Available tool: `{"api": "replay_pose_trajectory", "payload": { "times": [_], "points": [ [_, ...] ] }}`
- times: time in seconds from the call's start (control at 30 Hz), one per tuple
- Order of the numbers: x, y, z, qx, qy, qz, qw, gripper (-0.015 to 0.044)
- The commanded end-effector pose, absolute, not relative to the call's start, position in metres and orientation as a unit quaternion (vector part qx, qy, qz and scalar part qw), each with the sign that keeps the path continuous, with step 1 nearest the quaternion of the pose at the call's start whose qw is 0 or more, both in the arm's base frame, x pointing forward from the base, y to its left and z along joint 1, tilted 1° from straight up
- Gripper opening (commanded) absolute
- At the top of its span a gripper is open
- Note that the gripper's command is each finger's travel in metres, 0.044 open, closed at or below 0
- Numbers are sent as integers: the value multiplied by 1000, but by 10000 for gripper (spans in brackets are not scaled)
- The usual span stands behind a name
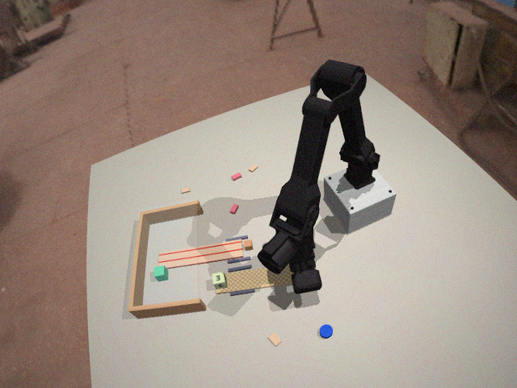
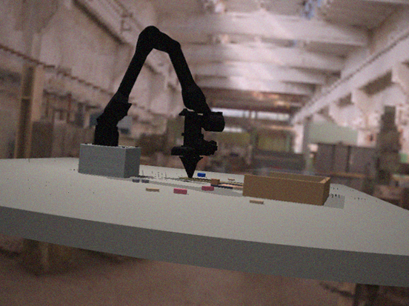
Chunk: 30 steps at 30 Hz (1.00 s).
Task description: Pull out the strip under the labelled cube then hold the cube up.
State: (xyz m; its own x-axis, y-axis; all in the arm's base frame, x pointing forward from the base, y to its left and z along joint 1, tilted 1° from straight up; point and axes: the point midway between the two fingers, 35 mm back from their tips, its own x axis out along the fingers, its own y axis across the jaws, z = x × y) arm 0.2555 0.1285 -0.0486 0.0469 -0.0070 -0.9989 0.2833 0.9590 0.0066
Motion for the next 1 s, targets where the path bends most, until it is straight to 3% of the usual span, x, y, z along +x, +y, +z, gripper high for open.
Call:
{"api": "replay_pose_trajectory", "payload": {
  "times": [0.0,0.27,0.57,0.97],
  "points": [
    [245,126,-54,98,693,-105,706,0],
    [245,126,-54,98,693,-105,706,0],
    [256,129,-5,98,693,-105,707,0],
    [309,113,3,69,695,-78,711,315]
  ]
}}
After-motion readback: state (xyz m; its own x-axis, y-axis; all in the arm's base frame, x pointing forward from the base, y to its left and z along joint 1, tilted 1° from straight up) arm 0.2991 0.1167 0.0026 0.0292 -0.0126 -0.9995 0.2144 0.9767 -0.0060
